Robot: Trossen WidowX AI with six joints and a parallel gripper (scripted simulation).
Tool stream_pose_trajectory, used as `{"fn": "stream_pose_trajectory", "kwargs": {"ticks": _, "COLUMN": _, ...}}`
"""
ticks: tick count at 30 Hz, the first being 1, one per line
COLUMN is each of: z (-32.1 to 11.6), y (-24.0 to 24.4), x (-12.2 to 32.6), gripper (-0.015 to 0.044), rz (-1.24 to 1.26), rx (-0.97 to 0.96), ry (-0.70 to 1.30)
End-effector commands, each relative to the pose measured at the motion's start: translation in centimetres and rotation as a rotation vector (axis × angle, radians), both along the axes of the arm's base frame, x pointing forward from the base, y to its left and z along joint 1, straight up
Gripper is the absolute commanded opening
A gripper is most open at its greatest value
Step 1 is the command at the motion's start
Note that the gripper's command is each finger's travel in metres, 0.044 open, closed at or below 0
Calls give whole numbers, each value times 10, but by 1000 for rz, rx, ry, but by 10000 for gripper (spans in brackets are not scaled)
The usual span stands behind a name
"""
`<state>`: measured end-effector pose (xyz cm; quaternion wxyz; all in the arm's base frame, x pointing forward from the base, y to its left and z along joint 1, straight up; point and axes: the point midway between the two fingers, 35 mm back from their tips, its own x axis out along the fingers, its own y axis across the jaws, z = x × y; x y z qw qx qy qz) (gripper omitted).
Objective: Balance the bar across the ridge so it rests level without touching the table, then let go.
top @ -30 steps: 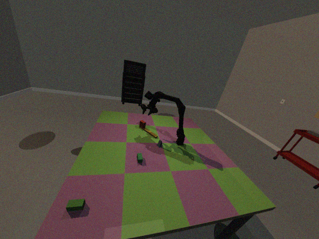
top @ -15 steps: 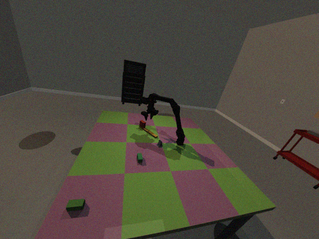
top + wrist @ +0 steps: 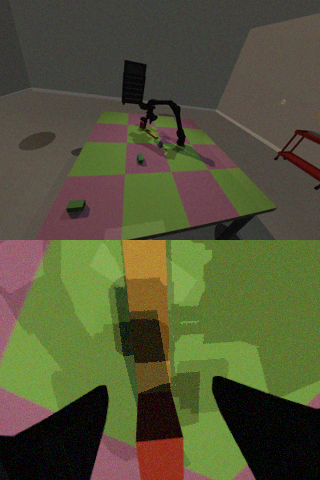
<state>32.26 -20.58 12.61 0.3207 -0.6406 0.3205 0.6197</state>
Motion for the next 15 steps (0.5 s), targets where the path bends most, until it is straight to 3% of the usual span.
{"fn": "stream_pose_trajectory", "kwargs": {"ticks": 1, "z": -23, "y": 0, "x": -1, "gripper": 315, "rz": 3, "rx": -3, "ry": 2}}
{"fn": "stream_pose_trajectory", "kwargs": {"ticks": 6, "z": -49, "y": 2, "x": -4, "gripper": 315, "rz": 3, "rx": -3, "ry": 2}}
{"fn": "stream_pose_trajectory", "kwargs": {"ticks": 15, "z": -56, "y": 2, "x": -4, "gripper": 315, "rz": 3, "rx": -3, "ry": 2}}
